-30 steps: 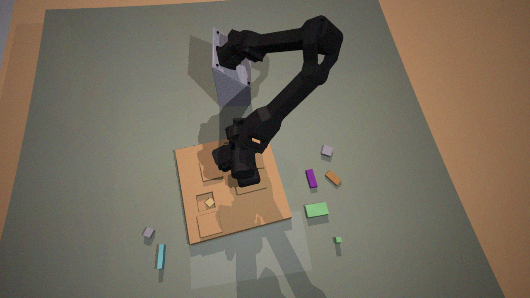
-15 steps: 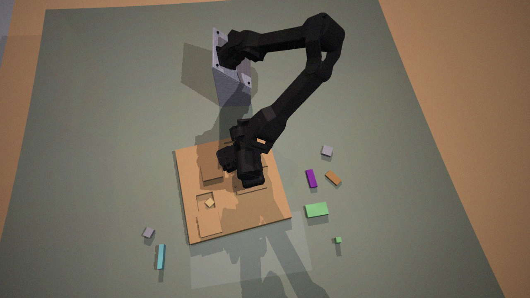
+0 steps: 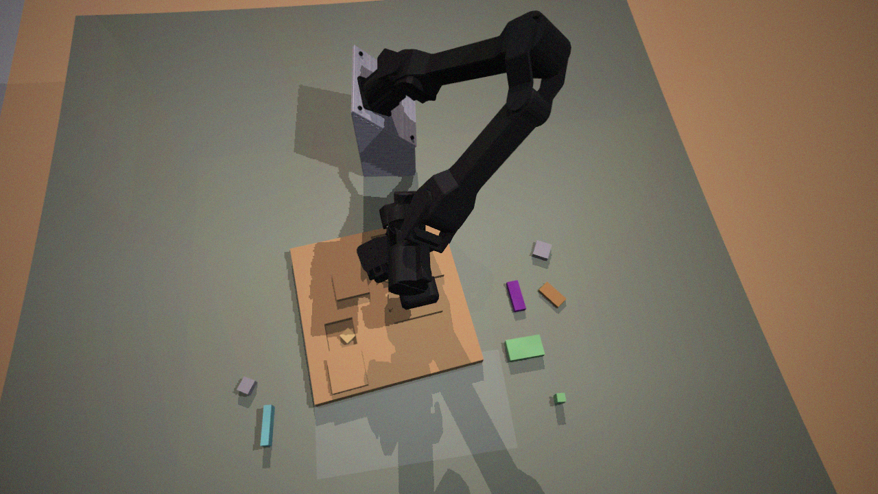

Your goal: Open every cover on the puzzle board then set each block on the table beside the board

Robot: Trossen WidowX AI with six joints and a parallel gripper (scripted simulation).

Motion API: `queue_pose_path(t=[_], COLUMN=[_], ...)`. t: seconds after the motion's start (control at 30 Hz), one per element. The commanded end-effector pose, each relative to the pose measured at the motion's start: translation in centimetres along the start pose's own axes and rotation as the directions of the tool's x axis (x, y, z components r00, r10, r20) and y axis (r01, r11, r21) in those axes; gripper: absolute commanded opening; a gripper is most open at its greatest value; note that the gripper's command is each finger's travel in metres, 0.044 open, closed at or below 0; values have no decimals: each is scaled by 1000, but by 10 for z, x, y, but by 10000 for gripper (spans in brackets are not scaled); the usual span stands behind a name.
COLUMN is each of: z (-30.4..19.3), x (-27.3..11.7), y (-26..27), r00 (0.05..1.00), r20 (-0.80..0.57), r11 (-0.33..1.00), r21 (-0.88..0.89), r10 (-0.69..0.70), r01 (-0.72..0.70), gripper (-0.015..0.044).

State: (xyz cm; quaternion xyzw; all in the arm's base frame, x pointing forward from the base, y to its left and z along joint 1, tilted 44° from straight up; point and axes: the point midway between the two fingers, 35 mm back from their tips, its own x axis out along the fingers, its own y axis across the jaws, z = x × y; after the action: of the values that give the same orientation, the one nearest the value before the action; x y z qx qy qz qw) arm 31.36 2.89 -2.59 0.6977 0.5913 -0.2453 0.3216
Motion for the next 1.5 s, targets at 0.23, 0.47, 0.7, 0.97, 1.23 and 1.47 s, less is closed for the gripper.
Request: queue_pose_path(t=[0.23, 0.47, 0.7, 0.97, 1.23, 1.47], z=[-1, -1, -13, -27, -27, -27], x=[-15, -24, -29, -37, -37, -37], y=[2, 2, 11, 22, 22, 22], r00=[1000, 1000, 1000, 1000, 1000, 1000], r20=[-2, -3, -2, -5, -5, -5], r11=[1000, 1000, 1000, 1000, 1000, 1000], r21=[-7, -7, -4, -8, -8, -8], r10=[4, 4, 3, 5, 5, 5], r01=[-4, -4, -3, -5, -5, -5], gripper=[0, 0, 0, 0, 0, 0])
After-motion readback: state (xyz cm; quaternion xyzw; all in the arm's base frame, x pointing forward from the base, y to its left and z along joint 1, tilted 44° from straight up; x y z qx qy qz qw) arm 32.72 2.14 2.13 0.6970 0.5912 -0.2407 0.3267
